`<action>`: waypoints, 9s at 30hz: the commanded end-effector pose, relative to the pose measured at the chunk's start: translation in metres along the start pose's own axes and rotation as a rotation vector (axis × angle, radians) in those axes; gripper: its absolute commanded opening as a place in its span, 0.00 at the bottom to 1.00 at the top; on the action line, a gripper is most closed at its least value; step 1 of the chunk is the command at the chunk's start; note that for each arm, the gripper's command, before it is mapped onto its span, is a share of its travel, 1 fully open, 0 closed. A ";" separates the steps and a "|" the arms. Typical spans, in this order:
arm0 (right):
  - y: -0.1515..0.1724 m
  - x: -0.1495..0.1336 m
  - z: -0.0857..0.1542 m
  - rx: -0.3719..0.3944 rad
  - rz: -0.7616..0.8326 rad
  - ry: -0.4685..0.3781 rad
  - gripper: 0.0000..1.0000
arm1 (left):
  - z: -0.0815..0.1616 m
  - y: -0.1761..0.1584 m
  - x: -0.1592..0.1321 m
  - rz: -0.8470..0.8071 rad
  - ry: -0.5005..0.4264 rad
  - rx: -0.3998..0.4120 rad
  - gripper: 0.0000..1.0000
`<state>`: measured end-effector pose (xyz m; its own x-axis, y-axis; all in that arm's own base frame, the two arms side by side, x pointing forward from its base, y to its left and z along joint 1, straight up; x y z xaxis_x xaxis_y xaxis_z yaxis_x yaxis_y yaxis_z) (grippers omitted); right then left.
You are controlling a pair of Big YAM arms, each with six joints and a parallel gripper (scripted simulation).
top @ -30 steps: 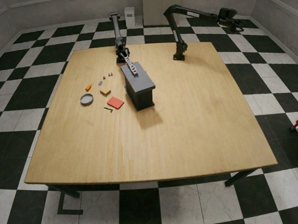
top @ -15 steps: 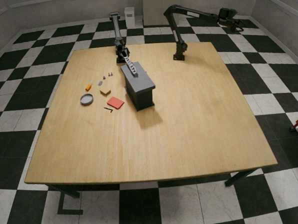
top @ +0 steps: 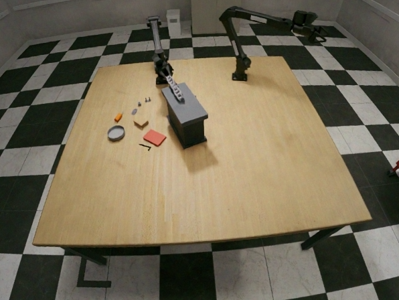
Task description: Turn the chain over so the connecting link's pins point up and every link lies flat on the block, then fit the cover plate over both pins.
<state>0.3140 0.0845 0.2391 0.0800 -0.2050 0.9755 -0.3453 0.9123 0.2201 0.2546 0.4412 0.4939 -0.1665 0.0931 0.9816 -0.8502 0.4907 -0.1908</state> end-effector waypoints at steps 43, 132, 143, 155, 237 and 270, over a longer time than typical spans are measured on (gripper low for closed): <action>-0.001 0.050 -0.011 0.021 -0.275 -0.082 0.19 | 0.005 -0.010 0.038 0.002 -0.076 -0.018 1.00; -0.015 0.047 -0.011 0.044 -0.817 -0.077 0.19 | 0.005 -0.010 0.038 0.002 -0.076 -0.018 1.00; -0.015 0.030 -0.008 0.038 -0.887 -0.049 0.19 | 0.005 -0.010 0.038 0.002 -0.076 -0.018 1.00; -0.021 0.021 -0.003 0.026 -0.977 -0.043 0.19 | 0.005 -0.010 0.038 0.002 -0.076 -0.018 1.00; -0.026 0.007 0.047 -0.003 -1.155 -0.012 1.00 | 0.005 -0.010 0.038 0.002 -0.076 -0.018 1.00; -0.021 0.011 0.079 0.025 -1.157 -0.013 0.53 | 0.005 -0.010 0.038 0.002 -0.076 -0.018 1.00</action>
<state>0.2475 0.0330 0.2357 0.3472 -0.9191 0.1862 -0.0660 0.1741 0.9825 0.2546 0.4412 0.4939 -0.1665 0.0931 0.9816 -0.8502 0.4907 -0.1908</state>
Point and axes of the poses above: on each arm, the point where the finger pads meet when closed, its own z axis back along the fingers, its own y axis across the jaws, x = y × z, the point moved 1 cm from there along z, back along the fingers, and after that the axes turned 11 degrees about z, right-handed, at the moved point
